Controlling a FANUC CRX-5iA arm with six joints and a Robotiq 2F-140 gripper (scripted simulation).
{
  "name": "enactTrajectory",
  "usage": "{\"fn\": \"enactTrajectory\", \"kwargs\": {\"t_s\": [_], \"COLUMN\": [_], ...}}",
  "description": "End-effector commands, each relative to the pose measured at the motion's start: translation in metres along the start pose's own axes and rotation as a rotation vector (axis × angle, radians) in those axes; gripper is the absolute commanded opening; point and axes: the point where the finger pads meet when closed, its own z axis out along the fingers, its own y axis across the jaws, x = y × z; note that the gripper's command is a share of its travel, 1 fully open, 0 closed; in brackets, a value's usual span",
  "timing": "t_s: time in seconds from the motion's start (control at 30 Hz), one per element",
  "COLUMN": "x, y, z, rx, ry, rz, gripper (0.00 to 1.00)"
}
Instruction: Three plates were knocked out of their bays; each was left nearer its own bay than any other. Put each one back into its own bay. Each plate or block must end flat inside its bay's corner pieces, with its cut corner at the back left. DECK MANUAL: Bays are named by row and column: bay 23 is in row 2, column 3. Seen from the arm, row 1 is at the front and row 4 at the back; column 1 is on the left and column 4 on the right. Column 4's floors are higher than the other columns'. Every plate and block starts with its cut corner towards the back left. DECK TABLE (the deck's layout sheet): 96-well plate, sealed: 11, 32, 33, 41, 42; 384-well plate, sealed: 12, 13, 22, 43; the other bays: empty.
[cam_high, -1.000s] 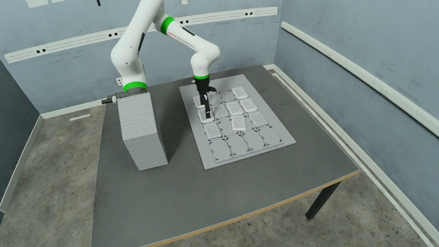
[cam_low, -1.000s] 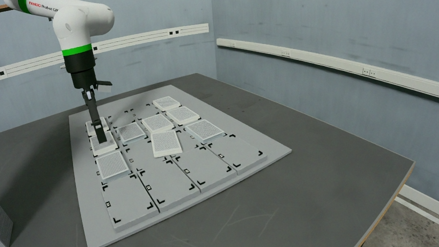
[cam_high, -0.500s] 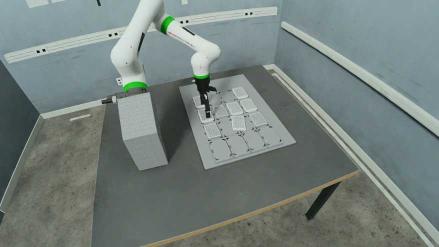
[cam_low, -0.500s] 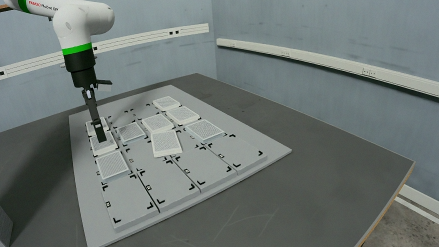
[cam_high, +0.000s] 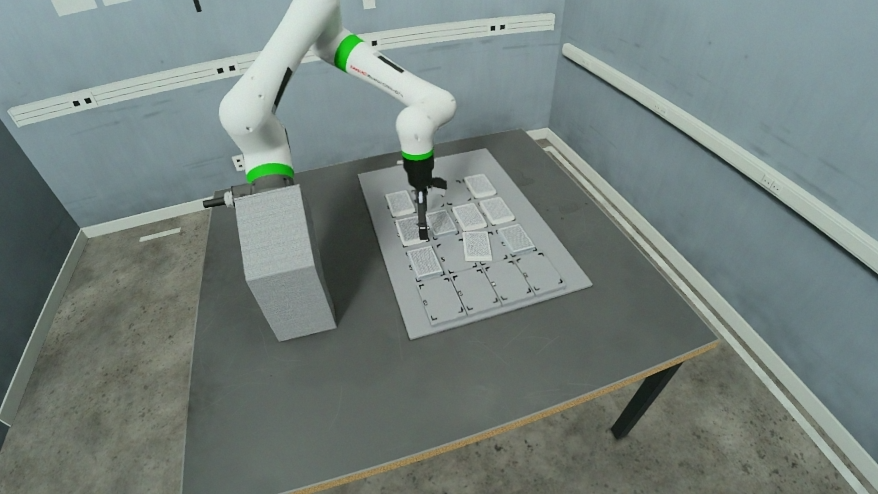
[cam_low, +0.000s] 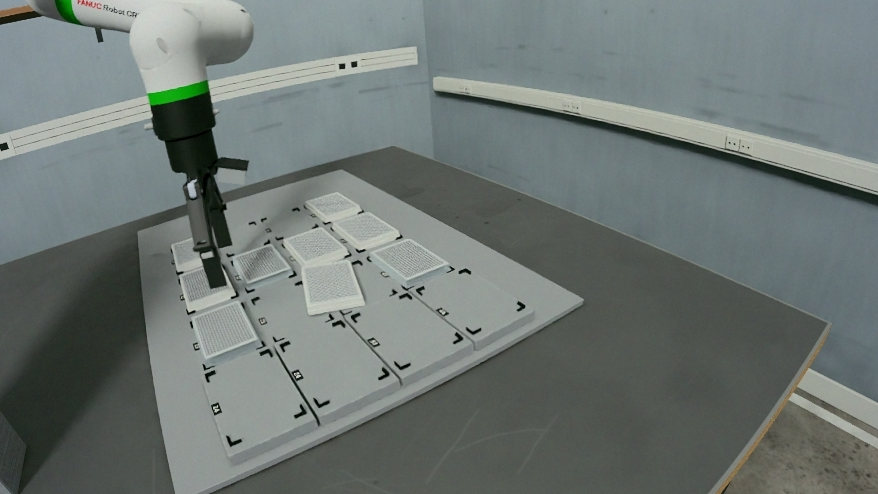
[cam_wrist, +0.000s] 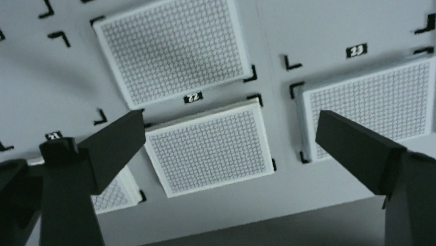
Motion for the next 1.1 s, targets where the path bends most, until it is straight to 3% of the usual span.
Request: {"fn": "enactTrajectory", "kwargs": {"t_s": [0.0, 1.07], "x": [0.017, 0.119], "y": [0.007, 0.052], "z": [0.0, 0.0], "rx": [-0.001, -0.001], "ry": [-0.001, -0.001], "rz": [0.002, 0.002], "gripper": [1.0, 1.0]}}
